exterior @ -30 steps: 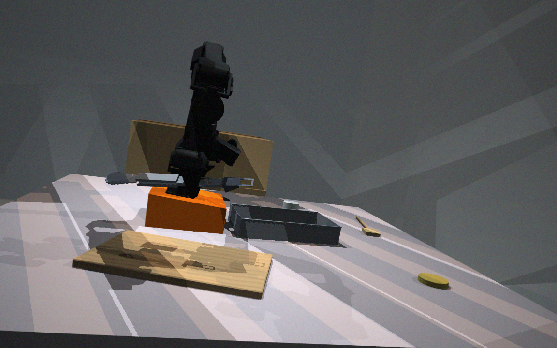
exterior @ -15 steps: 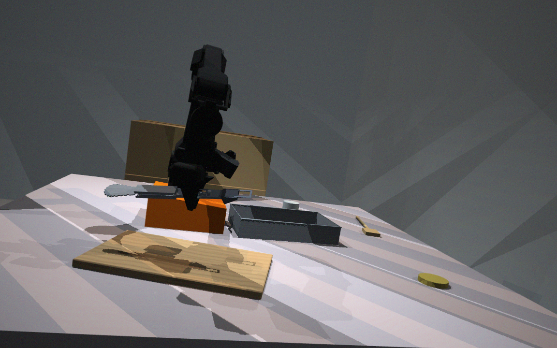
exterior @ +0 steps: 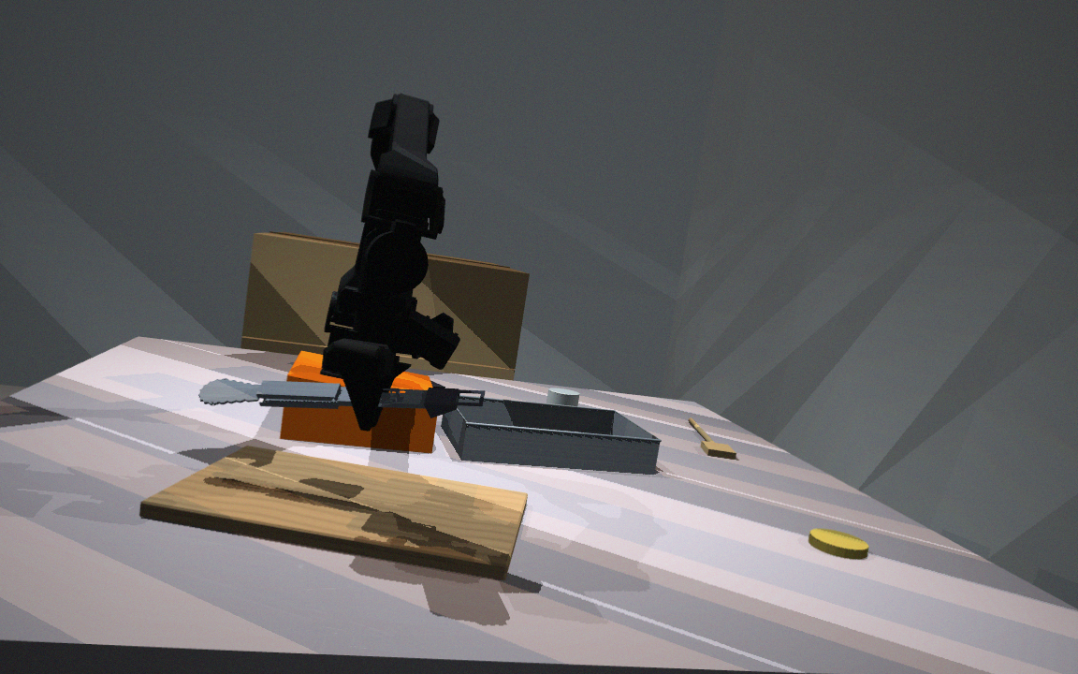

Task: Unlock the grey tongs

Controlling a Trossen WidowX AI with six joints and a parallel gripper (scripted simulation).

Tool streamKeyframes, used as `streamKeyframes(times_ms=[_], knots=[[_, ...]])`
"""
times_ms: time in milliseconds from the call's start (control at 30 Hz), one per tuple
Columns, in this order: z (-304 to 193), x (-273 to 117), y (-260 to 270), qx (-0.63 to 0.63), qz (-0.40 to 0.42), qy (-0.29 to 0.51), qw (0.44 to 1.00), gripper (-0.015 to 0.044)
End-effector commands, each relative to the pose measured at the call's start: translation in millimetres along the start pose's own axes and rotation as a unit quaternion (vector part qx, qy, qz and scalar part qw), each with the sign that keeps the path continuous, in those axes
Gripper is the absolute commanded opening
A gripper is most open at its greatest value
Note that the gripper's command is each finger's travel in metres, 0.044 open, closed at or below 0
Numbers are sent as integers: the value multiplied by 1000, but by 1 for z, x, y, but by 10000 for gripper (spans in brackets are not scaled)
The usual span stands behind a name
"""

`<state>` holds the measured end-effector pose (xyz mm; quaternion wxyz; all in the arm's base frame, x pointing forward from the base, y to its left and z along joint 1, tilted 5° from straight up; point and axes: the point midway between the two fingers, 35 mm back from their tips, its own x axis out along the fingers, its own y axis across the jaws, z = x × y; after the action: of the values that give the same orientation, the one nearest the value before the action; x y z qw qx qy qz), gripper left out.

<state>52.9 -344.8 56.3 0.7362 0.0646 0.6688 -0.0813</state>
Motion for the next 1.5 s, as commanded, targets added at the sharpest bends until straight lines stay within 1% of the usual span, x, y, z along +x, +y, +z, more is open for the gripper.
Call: streamKeyframes(times_ms=[0, 800, 1033, 1467], knots=[[-1, 9, 0, 2, 1, 4, 1000, -150], [-3, 48, 5, 3, 2, 3, 1000, -150], [-3, 50, 6, 3, 2, 3, 1000, -150], [-2, 48, 6, 1, 3, 1, 1000, 191]])
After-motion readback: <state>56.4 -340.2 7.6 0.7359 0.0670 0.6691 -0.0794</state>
